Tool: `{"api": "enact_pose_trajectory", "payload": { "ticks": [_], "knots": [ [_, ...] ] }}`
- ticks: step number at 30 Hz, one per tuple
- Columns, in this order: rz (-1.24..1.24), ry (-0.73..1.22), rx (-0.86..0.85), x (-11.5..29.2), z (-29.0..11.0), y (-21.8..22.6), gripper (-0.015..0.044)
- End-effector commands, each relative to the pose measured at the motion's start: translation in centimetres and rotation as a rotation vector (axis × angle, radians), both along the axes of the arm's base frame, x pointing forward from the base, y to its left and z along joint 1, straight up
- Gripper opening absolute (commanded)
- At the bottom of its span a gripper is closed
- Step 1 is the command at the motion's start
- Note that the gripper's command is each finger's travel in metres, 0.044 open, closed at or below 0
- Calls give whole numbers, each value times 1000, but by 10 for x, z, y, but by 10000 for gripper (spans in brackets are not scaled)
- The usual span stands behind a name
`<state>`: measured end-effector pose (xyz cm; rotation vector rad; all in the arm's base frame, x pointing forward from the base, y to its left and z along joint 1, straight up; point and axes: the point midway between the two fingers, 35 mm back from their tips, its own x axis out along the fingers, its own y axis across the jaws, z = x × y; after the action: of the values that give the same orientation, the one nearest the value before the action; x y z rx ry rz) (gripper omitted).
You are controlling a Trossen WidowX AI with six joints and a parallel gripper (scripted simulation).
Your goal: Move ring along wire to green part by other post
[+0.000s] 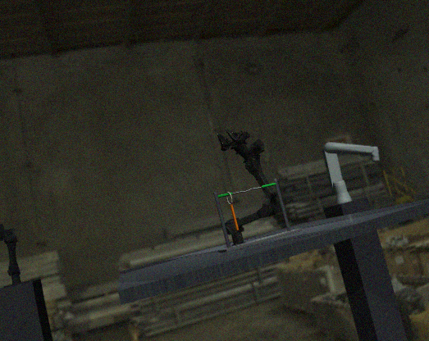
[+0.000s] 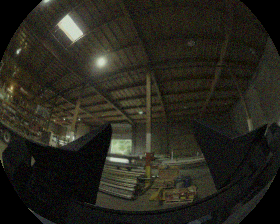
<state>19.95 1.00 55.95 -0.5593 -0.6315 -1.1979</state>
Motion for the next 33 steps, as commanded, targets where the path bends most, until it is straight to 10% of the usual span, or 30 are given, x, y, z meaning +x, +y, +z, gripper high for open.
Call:
{"api": "enact_pose_trajectory", "payload": {
  "ticks": [1,9,21,33],
  "knots": [
    [1,-2,2,-1,0,-1,374],
    [73,-107,125,-88,7,-48,164],
    [212,-52,345,-166,-46,-166,160],
    [451,151,542,-137,-168,-270,160]
  ]
}}
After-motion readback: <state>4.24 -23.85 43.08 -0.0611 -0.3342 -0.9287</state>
